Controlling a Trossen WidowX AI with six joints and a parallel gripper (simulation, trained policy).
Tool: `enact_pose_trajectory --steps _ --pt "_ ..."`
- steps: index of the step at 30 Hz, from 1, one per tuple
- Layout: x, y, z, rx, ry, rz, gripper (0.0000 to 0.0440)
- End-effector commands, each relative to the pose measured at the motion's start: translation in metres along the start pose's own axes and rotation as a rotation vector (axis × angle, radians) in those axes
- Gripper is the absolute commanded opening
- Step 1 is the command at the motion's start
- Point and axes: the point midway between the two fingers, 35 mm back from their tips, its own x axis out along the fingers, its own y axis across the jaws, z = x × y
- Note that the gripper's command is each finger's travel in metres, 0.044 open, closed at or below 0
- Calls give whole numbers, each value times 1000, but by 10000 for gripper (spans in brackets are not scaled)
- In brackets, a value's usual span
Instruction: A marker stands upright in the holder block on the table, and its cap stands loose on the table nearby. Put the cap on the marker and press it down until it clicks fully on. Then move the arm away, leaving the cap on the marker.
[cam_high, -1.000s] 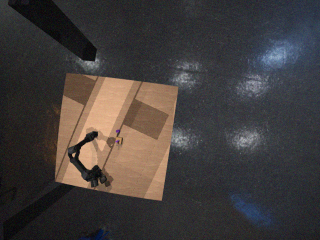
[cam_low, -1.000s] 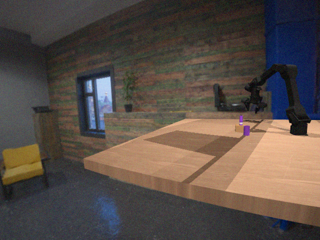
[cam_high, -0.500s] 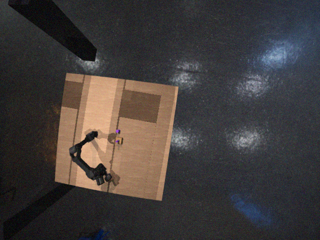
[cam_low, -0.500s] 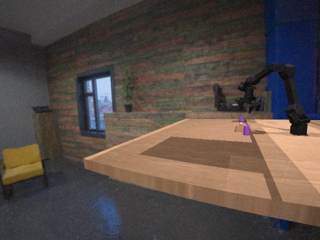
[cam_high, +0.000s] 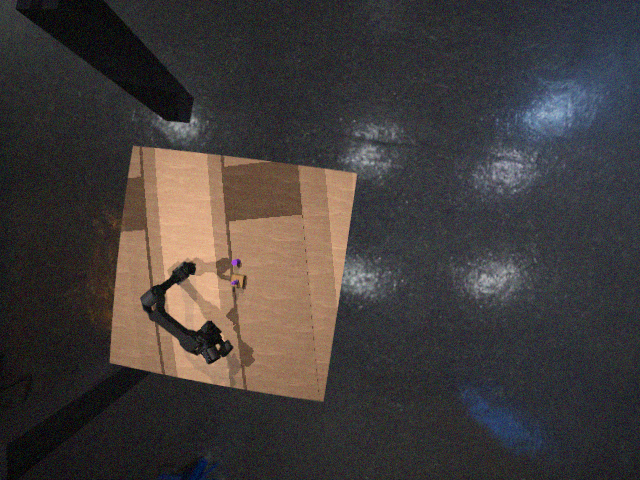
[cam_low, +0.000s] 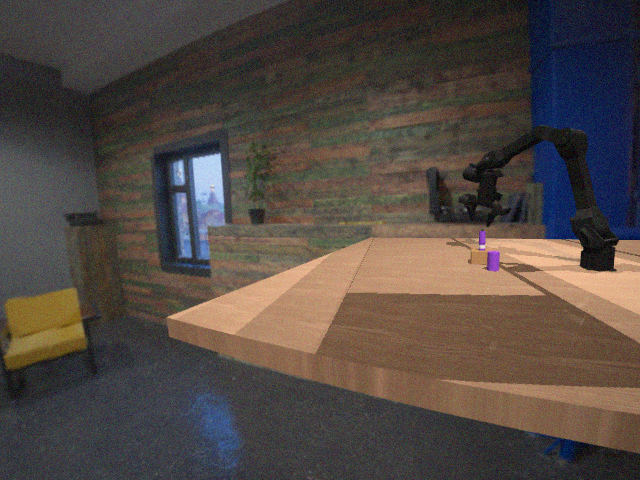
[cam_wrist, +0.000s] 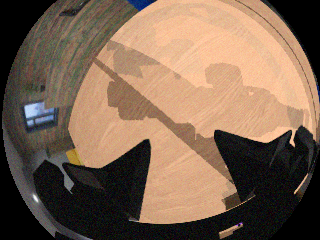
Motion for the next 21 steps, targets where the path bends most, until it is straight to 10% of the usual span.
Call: enact_pose_trajectory --steps 1,21 --pt "-2 2 -13 -2 6 -5 318" --pt "-21 2 -91 -49 71 -27 323"
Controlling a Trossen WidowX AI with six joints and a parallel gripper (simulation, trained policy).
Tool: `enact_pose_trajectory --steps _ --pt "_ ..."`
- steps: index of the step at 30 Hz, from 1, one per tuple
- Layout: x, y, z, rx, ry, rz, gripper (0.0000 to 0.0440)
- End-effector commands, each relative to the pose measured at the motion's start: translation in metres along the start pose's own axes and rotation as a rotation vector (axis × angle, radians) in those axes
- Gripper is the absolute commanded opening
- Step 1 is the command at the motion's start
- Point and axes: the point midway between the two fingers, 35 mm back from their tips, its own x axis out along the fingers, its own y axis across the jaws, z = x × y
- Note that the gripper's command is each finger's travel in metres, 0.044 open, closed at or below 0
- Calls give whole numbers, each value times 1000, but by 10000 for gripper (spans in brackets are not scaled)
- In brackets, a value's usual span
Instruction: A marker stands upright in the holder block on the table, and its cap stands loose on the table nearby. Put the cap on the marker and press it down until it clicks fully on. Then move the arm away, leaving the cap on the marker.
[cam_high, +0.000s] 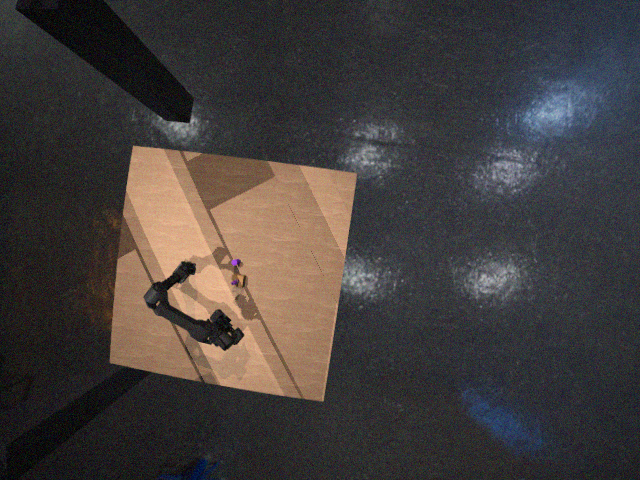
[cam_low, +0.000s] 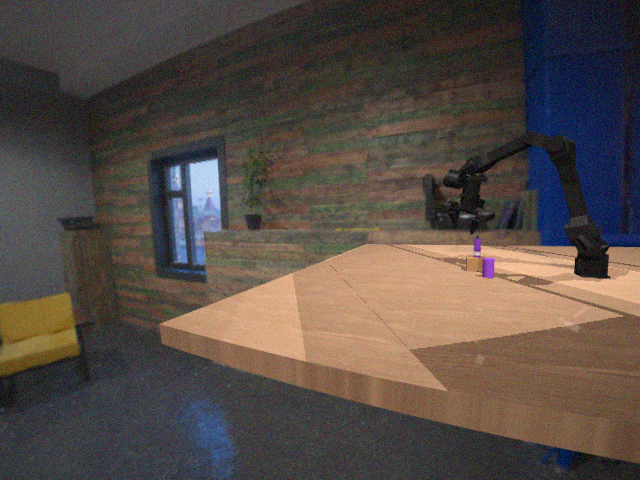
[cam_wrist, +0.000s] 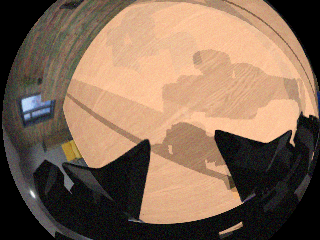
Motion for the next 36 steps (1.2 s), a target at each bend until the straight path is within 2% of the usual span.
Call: enact_pose_trajectory --steps 1,36 --pt "-1 -1 -13 -5 5 -10 323" --pt "-32 -37 -139 -109 119 -104 334"
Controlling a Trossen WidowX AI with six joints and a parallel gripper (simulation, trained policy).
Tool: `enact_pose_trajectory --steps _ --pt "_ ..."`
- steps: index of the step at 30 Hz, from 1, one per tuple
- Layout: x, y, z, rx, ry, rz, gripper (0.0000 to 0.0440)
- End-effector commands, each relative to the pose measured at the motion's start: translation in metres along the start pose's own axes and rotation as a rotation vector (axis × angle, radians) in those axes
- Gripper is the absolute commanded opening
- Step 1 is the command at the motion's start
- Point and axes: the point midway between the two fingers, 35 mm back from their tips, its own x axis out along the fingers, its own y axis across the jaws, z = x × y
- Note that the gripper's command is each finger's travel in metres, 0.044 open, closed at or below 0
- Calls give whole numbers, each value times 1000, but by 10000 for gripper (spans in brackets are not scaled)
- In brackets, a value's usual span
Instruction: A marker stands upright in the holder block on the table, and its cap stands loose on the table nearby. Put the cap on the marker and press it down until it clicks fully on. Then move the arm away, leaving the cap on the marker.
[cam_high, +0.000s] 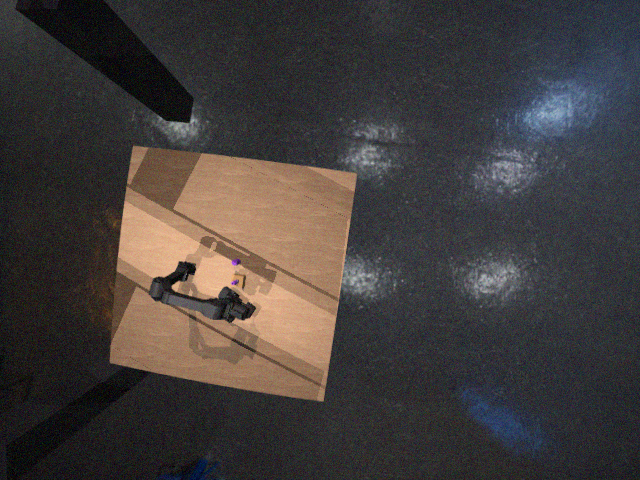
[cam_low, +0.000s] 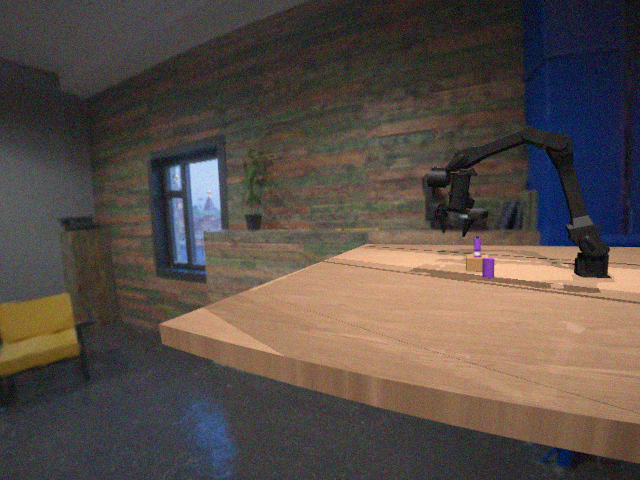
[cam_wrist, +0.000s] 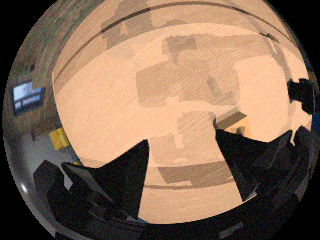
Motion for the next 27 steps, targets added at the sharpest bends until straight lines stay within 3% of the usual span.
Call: enact_pose_trajectory --steps 1,27 --pt "0 -5 -13 -6 16 -20 335" --pt "-12 -55 -88 -90 93 -142 343"
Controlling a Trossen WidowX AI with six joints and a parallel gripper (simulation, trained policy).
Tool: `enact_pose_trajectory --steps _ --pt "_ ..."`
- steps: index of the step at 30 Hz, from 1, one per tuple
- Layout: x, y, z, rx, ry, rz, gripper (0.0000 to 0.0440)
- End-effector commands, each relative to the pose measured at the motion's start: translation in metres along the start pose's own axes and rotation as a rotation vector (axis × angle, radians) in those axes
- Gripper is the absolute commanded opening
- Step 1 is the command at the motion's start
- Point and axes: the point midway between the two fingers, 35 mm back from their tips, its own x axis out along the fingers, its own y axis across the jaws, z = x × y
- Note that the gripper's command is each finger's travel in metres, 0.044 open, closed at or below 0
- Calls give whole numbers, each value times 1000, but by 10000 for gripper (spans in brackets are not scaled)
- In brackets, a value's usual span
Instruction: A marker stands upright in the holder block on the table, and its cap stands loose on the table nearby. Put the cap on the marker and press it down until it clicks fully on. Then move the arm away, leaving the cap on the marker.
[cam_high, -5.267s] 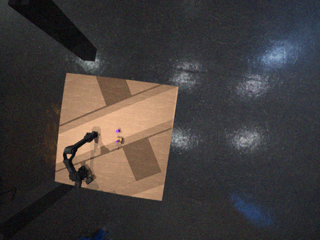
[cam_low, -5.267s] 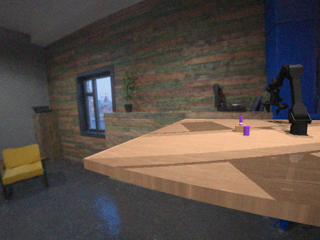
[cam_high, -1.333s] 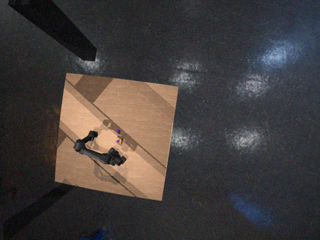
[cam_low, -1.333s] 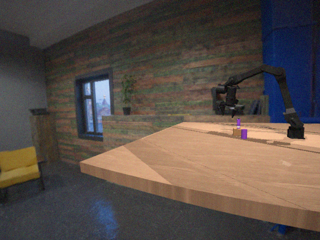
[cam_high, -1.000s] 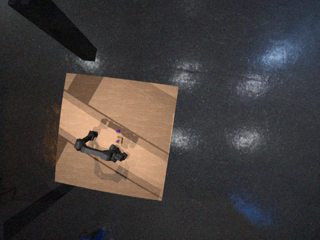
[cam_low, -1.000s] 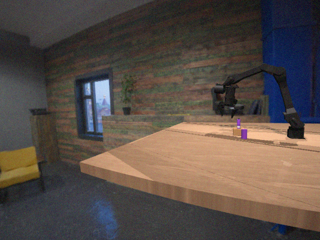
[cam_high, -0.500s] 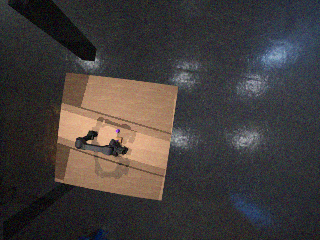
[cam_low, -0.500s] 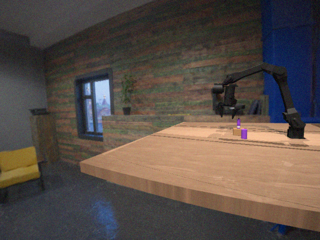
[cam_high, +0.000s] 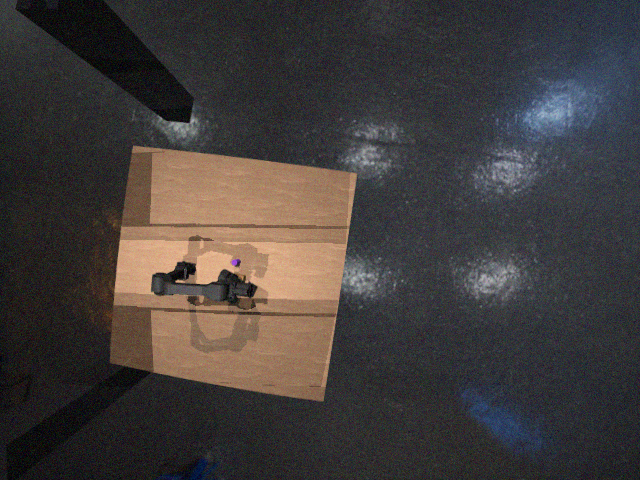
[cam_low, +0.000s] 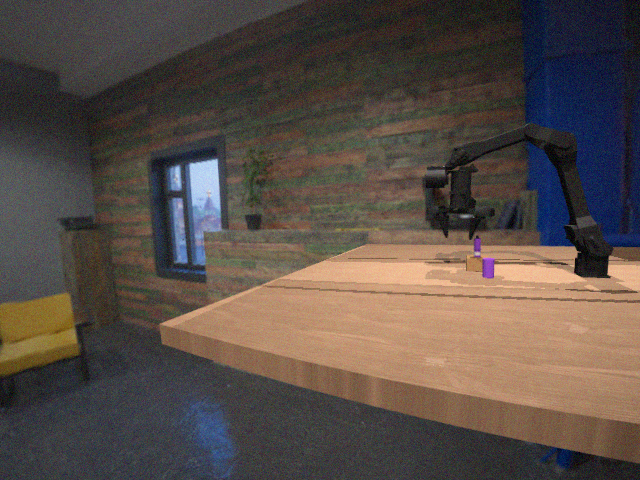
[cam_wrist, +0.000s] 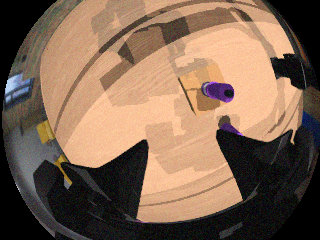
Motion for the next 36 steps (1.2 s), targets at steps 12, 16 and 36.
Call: enact_pose_trajectory --steps 12,16,36 --pt "4 -32 -29 -54 14 -92 343" --pt "6 -40 -34 -73 12 -114 343" --pt "20 -76 -48 -170 -11 -208 332"
